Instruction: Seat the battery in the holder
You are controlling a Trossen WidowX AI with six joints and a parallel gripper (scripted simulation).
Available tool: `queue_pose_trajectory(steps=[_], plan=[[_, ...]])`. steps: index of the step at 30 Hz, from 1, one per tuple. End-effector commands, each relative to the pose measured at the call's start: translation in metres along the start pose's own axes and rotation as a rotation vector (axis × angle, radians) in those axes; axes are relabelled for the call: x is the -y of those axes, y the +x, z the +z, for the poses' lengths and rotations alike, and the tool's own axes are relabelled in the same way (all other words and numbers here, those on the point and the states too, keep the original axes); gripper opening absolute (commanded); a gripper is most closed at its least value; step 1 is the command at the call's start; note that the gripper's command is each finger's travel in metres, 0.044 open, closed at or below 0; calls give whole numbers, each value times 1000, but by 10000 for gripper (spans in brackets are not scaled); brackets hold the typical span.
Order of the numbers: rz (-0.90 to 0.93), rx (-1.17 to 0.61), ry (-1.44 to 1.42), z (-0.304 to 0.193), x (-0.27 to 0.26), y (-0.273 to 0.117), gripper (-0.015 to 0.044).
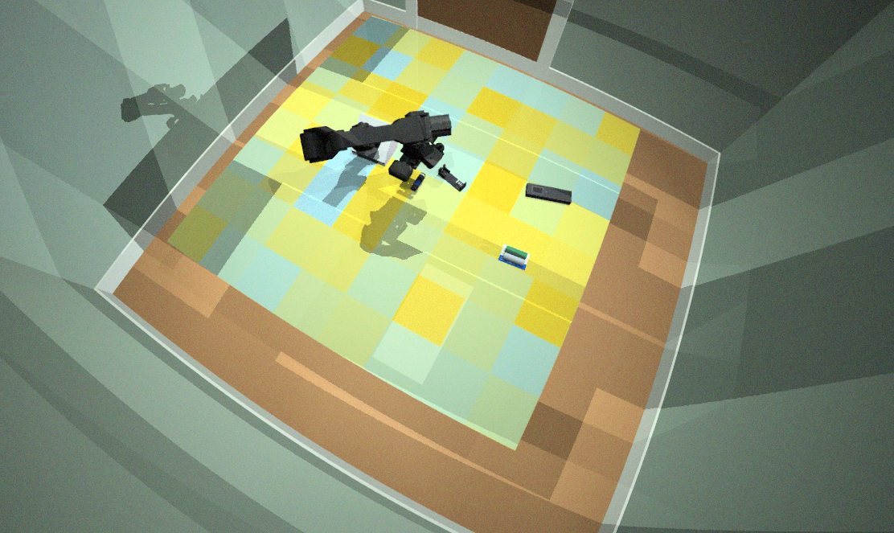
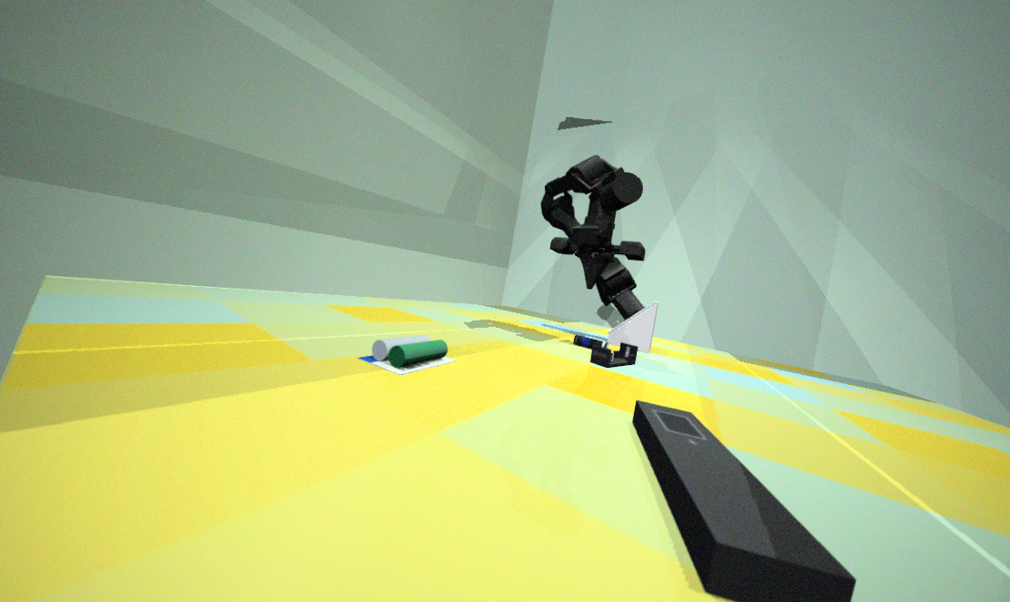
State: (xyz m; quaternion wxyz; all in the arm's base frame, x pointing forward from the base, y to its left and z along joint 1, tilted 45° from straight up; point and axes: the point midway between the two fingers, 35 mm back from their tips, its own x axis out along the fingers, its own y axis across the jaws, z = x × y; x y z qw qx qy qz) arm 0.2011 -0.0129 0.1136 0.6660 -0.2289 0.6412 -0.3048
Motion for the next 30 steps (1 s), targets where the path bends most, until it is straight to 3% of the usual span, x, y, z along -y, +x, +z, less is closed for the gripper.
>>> queue_pose_trajectory(steps=[1, 7, 10, 16, 26, 30], plan=[[-7, -15, -3, -1, -1, -3, 0], [-2, -3, -1, -1, 0, -1, 0], [-2, -5, -126, 0, -2, 4, 79], [0, -8, -652, 1, -10, 28, 227], [3, -17, -1512, -2, -21, 66, 227], [3, -17, -1569, -2, -21, 68, 227]])
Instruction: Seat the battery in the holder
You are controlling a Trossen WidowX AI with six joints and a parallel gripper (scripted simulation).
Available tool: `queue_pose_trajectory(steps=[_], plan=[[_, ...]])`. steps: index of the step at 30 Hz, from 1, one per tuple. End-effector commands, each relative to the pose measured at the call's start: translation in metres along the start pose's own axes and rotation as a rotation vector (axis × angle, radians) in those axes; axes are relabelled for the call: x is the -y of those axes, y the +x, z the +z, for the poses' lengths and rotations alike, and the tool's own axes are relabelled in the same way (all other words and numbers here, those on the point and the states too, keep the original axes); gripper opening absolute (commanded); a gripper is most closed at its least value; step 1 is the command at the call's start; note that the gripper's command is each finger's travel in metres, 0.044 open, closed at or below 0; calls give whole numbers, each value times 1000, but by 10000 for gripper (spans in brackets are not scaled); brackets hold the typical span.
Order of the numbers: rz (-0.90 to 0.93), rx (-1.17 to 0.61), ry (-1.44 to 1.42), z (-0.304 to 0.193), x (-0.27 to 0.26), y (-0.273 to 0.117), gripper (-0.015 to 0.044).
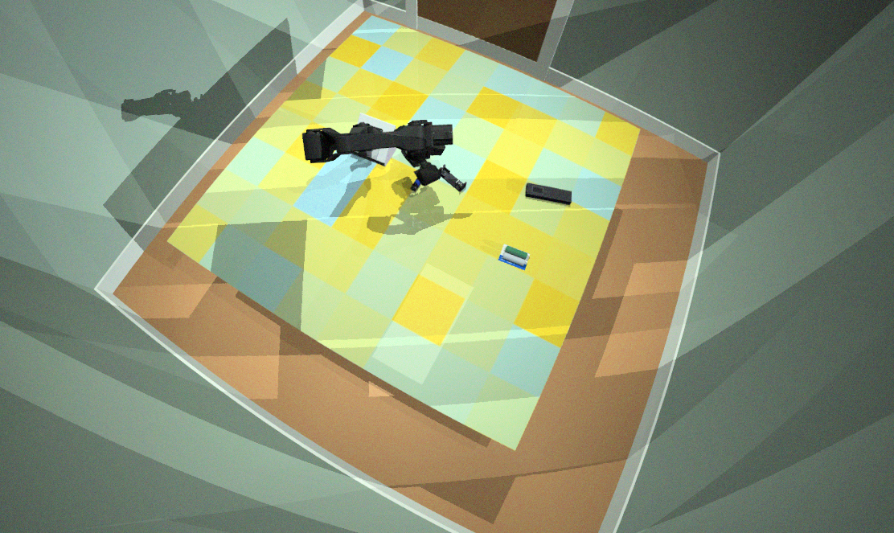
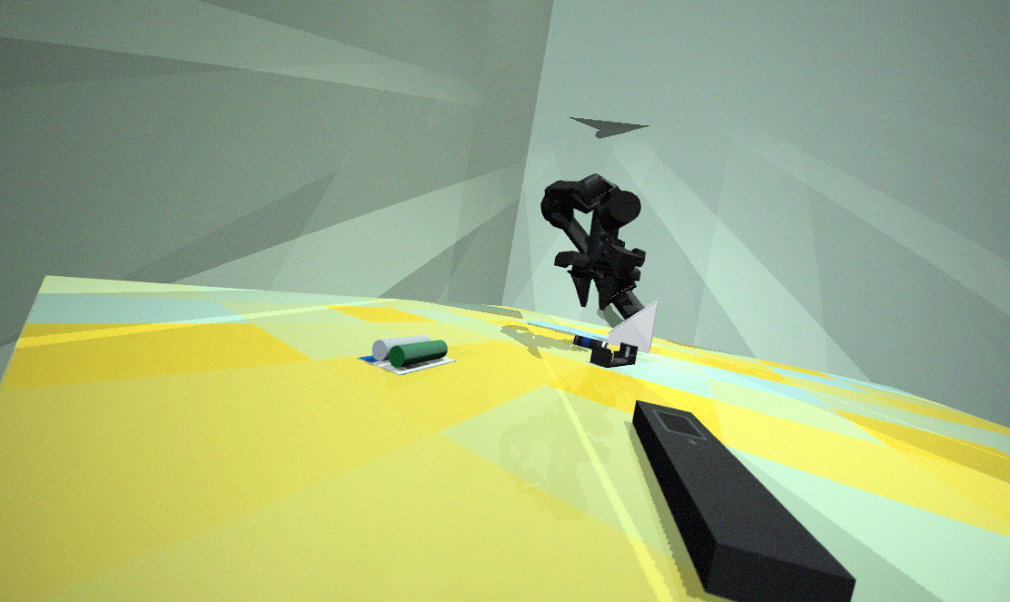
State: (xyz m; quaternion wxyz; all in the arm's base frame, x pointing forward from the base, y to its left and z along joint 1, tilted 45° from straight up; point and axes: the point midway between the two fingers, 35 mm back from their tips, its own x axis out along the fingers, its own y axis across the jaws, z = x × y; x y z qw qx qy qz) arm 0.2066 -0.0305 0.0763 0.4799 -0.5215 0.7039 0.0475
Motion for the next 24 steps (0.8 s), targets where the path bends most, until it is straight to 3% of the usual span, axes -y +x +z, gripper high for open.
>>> queue_pose_trajectory(steps=[1, 24], plan=[[16, -32, -562, 2, -9, 29, 227], [16, -30, -562, 3, -9, 38, 227]])
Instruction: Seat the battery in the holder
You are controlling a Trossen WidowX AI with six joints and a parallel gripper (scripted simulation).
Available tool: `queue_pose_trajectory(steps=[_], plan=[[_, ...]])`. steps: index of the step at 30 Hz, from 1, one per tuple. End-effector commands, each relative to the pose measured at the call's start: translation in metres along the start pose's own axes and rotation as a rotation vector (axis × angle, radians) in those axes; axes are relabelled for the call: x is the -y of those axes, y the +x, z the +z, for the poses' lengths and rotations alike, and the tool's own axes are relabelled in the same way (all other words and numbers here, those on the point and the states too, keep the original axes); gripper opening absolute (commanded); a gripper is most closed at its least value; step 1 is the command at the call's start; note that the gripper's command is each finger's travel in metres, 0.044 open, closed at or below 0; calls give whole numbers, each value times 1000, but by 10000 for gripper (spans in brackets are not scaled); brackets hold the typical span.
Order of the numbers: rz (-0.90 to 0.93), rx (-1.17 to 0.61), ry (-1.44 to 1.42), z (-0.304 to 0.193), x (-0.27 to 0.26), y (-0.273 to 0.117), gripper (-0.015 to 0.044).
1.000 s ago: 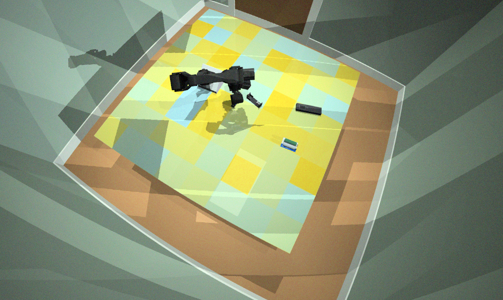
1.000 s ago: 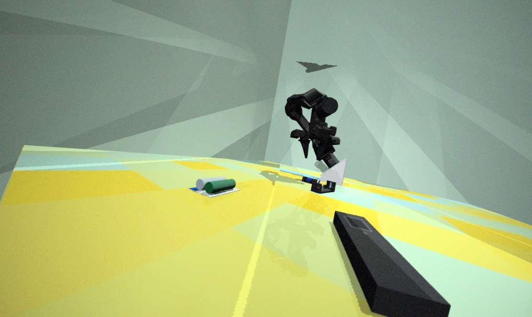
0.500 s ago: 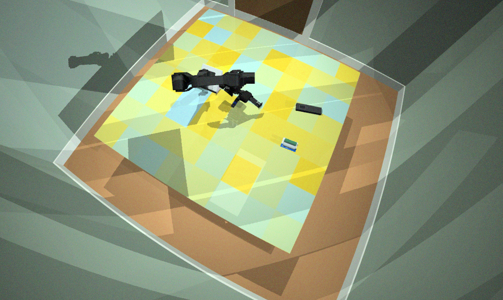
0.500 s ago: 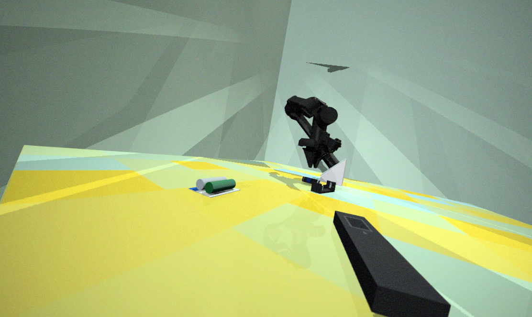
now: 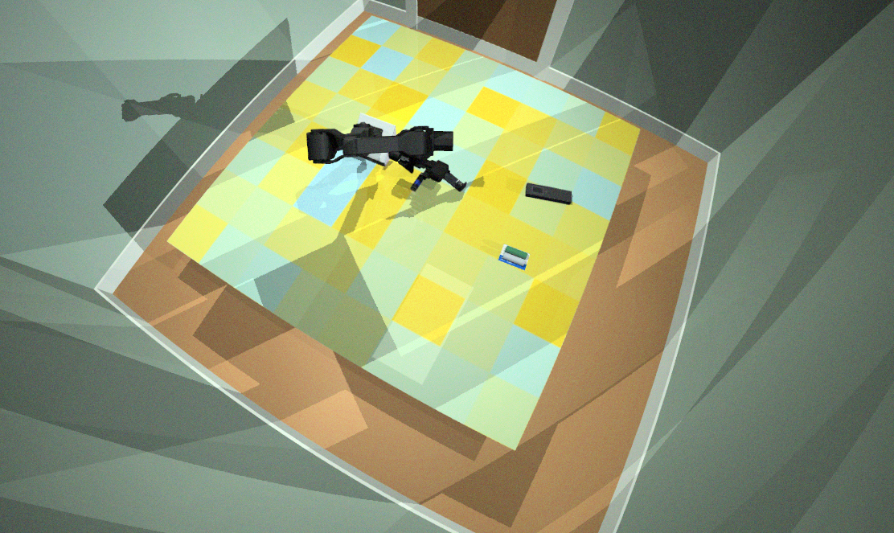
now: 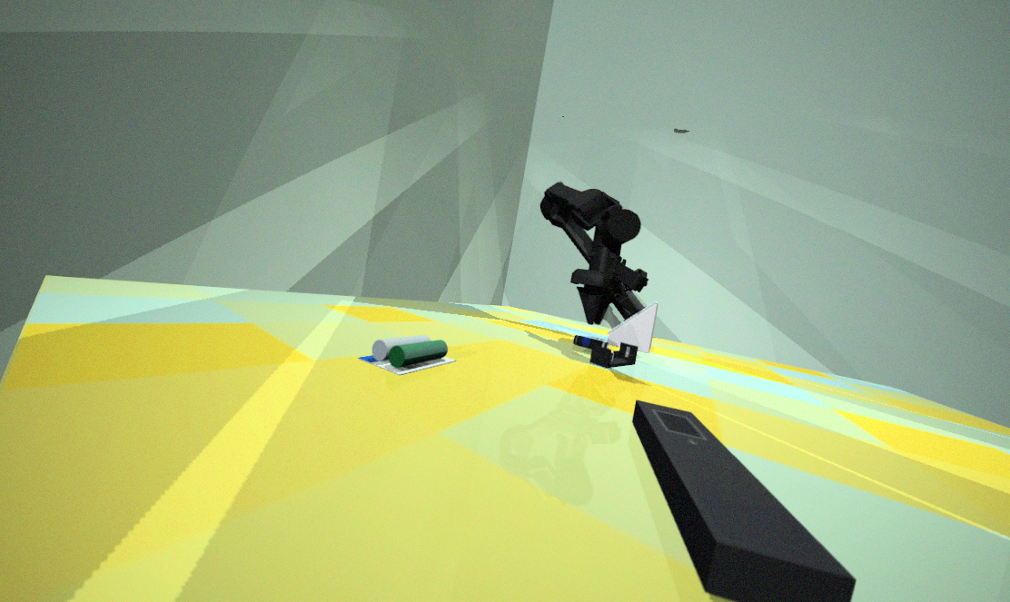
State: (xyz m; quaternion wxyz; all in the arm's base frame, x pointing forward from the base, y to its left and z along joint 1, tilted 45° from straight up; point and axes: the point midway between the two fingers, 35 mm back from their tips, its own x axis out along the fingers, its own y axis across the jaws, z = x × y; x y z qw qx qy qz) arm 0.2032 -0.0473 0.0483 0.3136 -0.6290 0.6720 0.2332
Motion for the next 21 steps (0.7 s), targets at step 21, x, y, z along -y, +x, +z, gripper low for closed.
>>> queue_pose_trajectory(steps=[21], plan=[[8, -9, -14, 0, -2, 39, 227]])
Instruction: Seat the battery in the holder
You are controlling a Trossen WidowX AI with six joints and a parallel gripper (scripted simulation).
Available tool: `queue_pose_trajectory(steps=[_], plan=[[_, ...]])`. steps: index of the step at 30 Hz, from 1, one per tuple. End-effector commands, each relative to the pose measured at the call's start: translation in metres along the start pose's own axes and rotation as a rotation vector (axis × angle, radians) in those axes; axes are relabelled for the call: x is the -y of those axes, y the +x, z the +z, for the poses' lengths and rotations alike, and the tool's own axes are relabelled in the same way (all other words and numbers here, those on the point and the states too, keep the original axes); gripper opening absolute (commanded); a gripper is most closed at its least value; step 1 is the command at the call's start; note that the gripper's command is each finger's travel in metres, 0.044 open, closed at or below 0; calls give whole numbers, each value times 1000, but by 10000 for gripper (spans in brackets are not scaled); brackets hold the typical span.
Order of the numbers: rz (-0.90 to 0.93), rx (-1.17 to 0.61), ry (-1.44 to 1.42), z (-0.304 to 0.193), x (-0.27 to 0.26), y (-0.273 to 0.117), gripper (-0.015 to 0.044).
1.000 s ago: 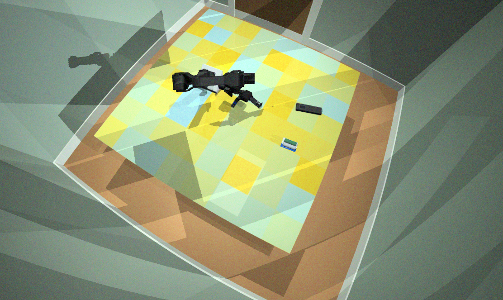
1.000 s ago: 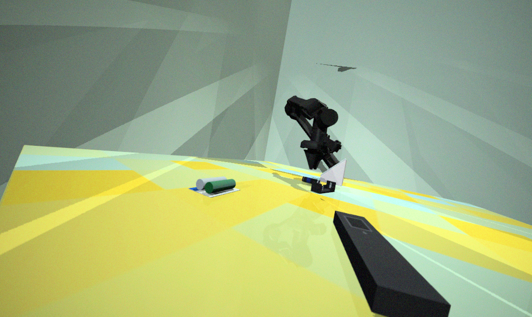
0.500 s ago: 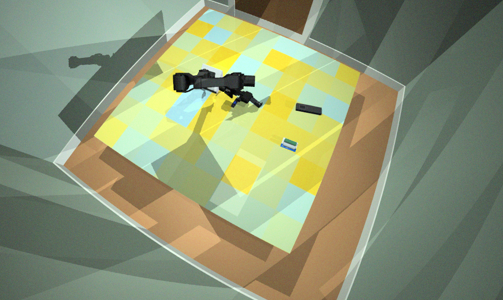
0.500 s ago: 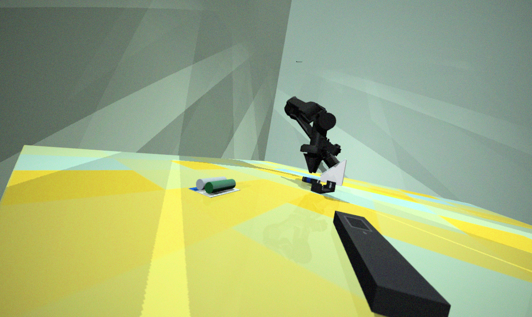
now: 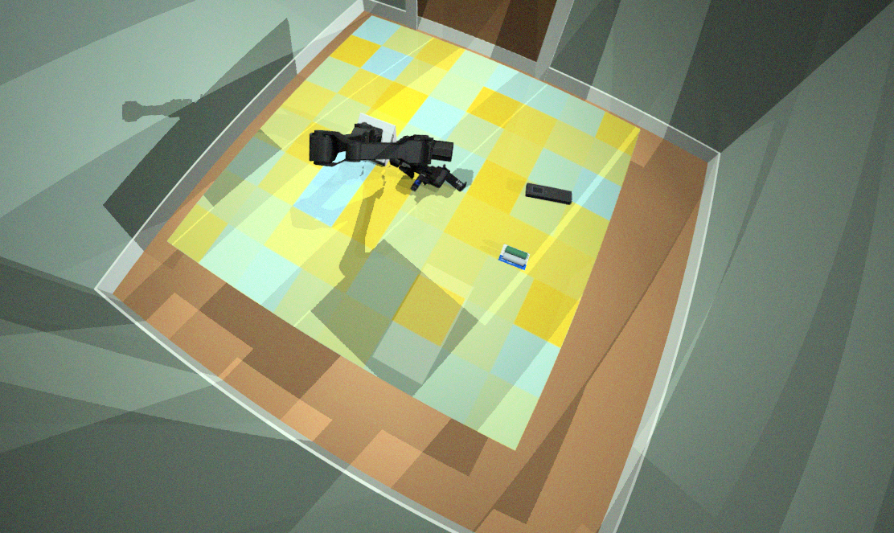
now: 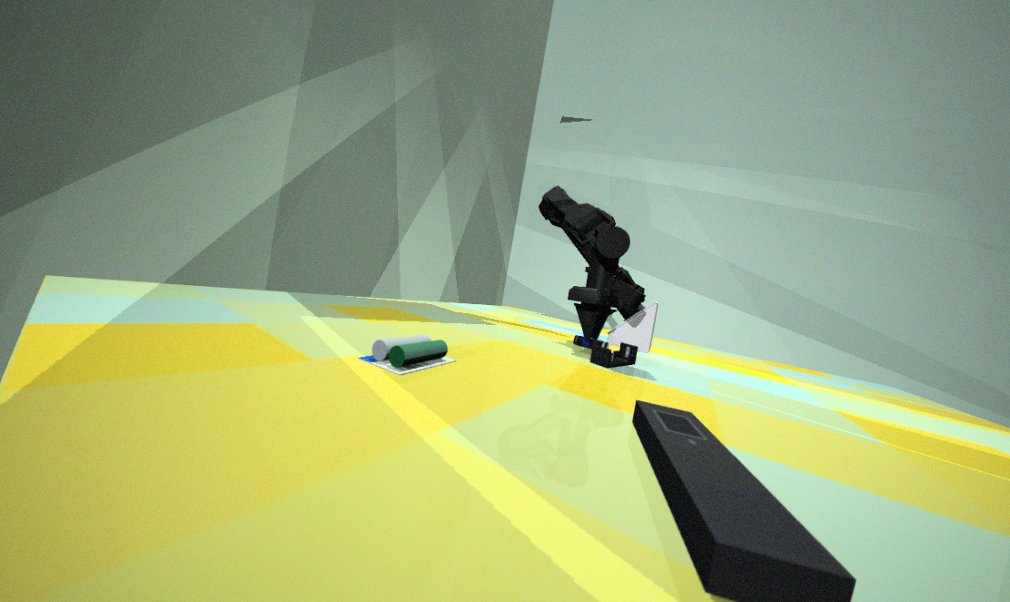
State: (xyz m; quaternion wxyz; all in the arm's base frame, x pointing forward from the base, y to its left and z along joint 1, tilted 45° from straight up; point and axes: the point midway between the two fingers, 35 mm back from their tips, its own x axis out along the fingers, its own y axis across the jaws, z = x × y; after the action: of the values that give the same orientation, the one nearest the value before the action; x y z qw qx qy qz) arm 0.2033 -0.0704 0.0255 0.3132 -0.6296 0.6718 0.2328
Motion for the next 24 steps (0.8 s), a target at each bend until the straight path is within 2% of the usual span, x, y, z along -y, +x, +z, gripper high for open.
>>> queue_pose_trajectory(steps=[1, 7, 11, 19, 24], plan=[[10, -8, -13, 0, -3, 9, 227], [10, -10, -13, -1, -4, 15, 227], [10, -10, -13, -1, -4, 15, 122], [10, -10, -13, -1, -4, 15, 69], [10, -10, -13, 0, -3, 14, 65]])
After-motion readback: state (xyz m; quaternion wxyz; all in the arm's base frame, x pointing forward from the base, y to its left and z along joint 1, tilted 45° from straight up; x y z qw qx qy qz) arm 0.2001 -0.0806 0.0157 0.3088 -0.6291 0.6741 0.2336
